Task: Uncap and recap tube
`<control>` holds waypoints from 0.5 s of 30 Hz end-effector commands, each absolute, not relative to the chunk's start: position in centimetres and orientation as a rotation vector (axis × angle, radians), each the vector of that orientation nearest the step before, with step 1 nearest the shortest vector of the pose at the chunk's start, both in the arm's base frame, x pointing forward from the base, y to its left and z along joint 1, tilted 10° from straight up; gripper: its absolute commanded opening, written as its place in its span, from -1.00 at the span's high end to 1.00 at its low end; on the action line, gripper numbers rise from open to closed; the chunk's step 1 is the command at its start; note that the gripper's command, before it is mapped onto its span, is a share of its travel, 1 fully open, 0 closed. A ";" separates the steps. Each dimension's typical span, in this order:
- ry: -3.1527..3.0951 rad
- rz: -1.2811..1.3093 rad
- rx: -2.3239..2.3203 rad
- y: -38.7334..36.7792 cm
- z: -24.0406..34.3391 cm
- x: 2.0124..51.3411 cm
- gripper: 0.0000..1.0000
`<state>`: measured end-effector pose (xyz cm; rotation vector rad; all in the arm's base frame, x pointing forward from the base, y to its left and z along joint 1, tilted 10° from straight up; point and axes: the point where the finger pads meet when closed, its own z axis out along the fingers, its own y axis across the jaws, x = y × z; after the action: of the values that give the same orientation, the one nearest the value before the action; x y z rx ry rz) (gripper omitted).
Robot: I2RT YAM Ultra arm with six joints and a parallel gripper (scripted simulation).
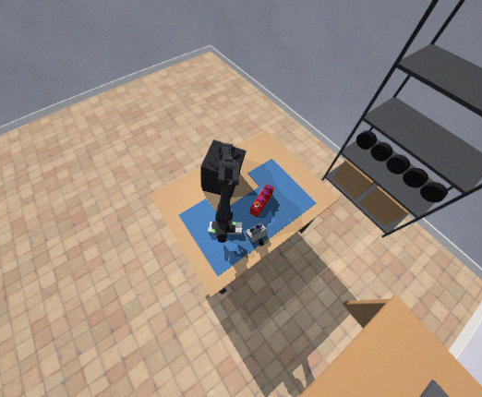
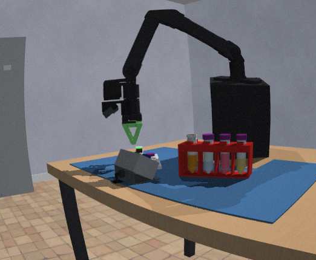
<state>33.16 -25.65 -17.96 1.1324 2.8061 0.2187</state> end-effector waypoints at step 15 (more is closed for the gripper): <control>2.798 0.211 1.129 -27.2 -14.4 27.6 0.06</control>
<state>29.09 -26.53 -15.33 1.1520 2.7943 0.2182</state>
